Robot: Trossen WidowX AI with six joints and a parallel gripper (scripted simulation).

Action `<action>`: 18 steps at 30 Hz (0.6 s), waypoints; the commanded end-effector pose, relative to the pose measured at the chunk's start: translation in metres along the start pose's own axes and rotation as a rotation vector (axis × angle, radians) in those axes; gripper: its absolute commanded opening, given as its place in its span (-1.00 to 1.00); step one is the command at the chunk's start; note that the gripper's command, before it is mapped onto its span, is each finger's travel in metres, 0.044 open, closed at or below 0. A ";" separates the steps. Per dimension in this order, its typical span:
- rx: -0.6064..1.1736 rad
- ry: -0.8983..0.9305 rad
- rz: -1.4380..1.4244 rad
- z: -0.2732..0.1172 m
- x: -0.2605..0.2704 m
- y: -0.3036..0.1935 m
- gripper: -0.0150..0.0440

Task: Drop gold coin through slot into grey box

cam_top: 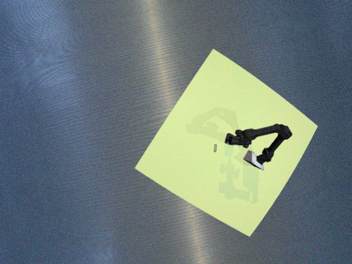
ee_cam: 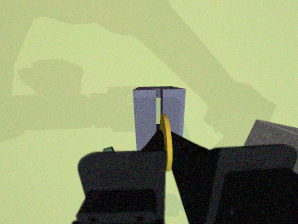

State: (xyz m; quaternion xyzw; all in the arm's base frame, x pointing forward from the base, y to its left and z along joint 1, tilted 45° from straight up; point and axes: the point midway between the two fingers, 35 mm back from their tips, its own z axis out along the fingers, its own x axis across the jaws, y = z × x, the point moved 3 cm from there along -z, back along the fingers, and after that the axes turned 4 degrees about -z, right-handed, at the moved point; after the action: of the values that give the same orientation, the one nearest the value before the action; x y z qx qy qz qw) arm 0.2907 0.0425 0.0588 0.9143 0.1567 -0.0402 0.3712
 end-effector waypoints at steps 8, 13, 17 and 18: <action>-0.004 -0.002 -0.004 0.006 -0.001 0.000 -0.49; -0.004 -0.002 -0.006 0.008 -0.001 0.000 -0.49; -0.004 -0.002 -0.006 0.010 -0.001 0.000 -0.49; -0.004 -0.002 -0.006 0.010 -0.001 0.000 -0.49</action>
State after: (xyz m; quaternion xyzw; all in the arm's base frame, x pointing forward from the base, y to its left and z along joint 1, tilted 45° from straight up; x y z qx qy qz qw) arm 0.2912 0.0369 0.0532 0.9144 0.1567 -0.0392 0.3711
